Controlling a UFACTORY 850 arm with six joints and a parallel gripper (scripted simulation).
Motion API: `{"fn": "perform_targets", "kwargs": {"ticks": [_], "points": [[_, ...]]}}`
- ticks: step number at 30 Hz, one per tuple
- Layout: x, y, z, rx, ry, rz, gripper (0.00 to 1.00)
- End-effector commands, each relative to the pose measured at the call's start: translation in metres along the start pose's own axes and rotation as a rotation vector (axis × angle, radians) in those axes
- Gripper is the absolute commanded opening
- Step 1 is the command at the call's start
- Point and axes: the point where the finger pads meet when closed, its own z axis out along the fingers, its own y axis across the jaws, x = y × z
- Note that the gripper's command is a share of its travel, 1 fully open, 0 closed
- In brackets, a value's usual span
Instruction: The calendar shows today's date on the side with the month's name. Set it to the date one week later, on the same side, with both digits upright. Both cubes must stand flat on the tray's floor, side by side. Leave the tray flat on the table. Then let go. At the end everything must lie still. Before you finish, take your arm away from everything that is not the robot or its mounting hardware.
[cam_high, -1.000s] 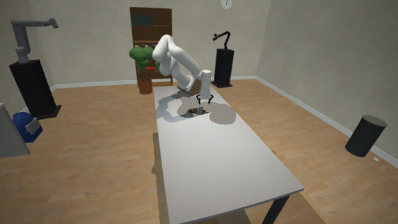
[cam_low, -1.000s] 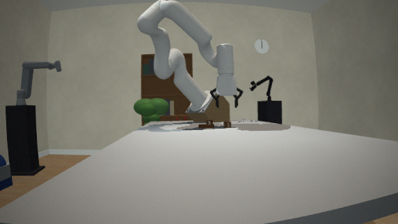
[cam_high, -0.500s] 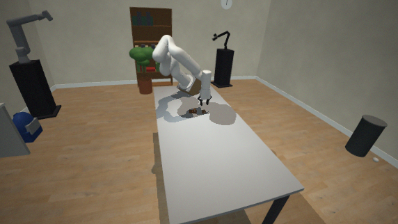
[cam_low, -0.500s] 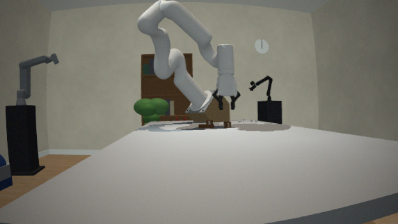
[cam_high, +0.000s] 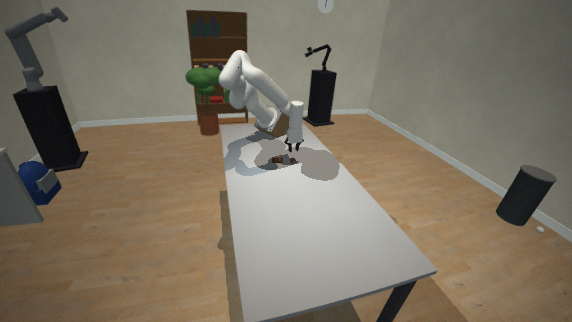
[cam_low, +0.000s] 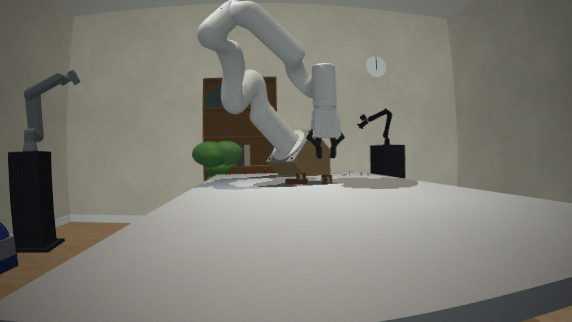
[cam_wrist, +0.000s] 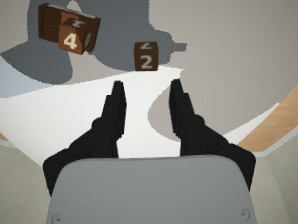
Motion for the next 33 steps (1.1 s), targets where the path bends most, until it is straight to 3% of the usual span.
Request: {"fn": "perform_targets", "kwargs": {"ticks": [1,33], "points": [[-0.0005,0.0002,-0.0005,-0.001,-0.001,0.0,0.47],[-0.0007,0.0001,0.007,0.0,0.0,0.0,0.47]]}}
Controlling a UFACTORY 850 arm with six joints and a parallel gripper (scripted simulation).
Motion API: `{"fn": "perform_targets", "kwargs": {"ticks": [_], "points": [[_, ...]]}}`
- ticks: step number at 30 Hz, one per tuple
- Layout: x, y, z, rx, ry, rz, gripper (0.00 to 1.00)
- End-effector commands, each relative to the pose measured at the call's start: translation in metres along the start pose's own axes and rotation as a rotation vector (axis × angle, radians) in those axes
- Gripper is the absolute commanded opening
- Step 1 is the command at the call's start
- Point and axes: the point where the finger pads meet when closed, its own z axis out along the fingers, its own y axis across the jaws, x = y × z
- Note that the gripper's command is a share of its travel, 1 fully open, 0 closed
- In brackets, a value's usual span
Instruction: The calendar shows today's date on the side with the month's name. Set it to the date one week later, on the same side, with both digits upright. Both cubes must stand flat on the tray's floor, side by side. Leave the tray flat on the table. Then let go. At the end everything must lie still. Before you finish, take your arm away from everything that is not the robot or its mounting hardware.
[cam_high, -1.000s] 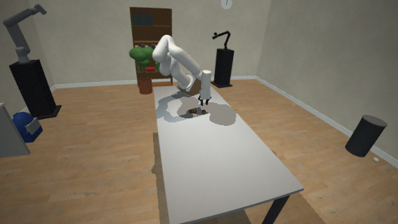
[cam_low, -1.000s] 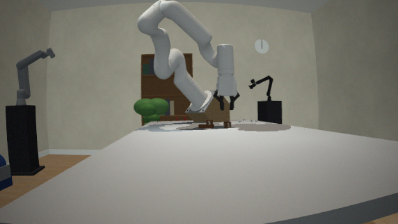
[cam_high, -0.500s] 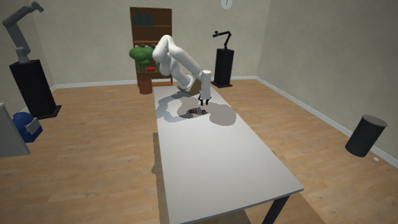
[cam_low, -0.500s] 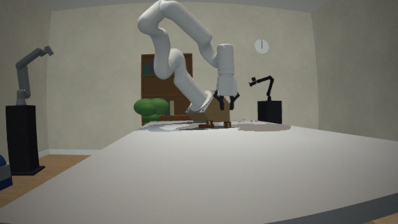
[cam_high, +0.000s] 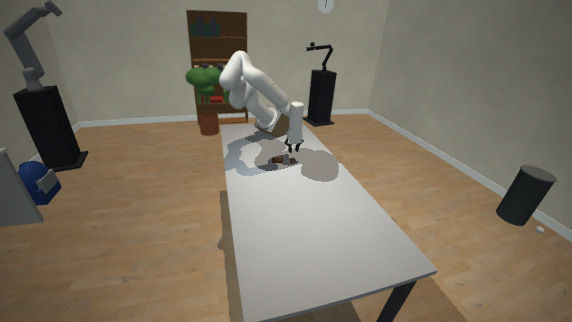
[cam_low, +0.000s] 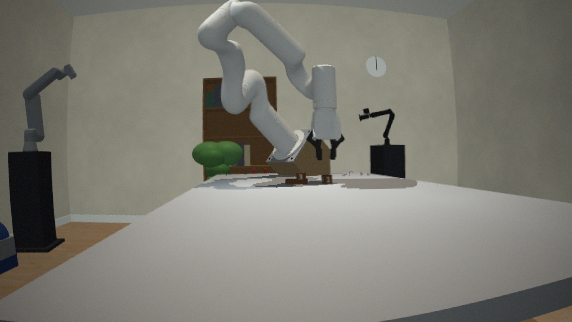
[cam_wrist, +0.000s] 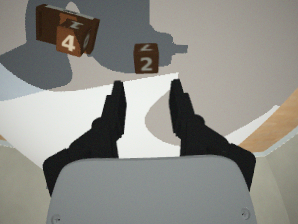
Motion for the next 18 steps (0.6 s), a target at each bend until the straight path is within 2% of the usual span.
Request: {"fn": "perform_targets", "kwargs": {"ticks": [1,18], "points": [[-0.001,0.0,0.003,-0.001,-0.001,0.0,0.47],[-0.001,0.0,0.024,-0.001,-0.001,0.0,0.47]]}}
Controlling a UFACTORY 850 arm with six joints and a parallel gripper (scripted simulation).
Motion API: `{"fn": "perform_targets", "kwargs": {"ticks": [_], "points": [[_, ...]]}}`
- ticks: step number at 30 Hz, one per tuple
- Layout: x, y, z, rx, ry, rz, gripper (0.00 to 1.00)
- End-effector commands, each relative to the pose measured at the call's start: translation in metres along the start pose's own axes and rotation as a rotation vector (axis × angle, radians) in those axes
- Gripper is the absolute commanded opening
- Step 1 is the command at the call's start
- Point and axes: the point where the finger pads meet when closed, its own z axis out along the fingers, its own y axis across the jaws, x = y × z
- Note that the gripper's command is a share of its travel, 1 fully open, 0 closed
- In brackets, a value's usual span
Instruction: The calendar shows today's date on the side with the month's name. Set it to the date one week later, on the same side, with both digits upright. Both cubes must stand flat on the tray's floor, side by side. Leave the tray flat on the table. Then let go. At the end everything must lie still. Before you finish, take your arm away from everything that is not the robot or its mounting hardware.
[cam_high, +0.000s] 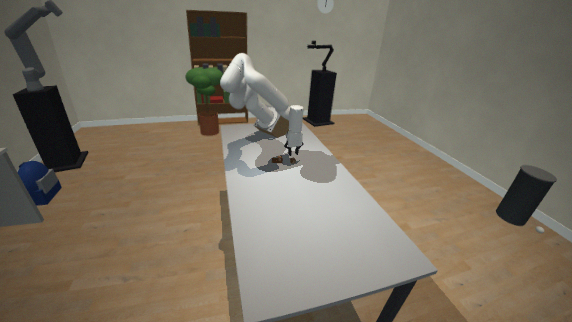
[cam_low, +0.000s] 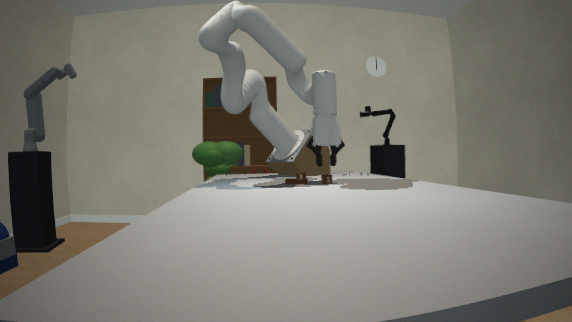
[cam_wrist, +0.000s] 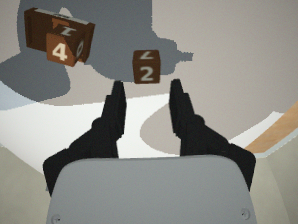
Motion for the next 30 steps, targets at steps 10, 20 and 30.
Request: {"fn": "perform_targets", "kwargs": {"ticks": [10,20,30], "points": [[-0.001,0.0,0.014,0.0,-0.001,0.0,0.47],[-0.001,0.0,0.022,0.0,-0.001,0.0,0.47],[-0.001,0.0,0.024,0.0,-0.001,0.0,0.47]]}}
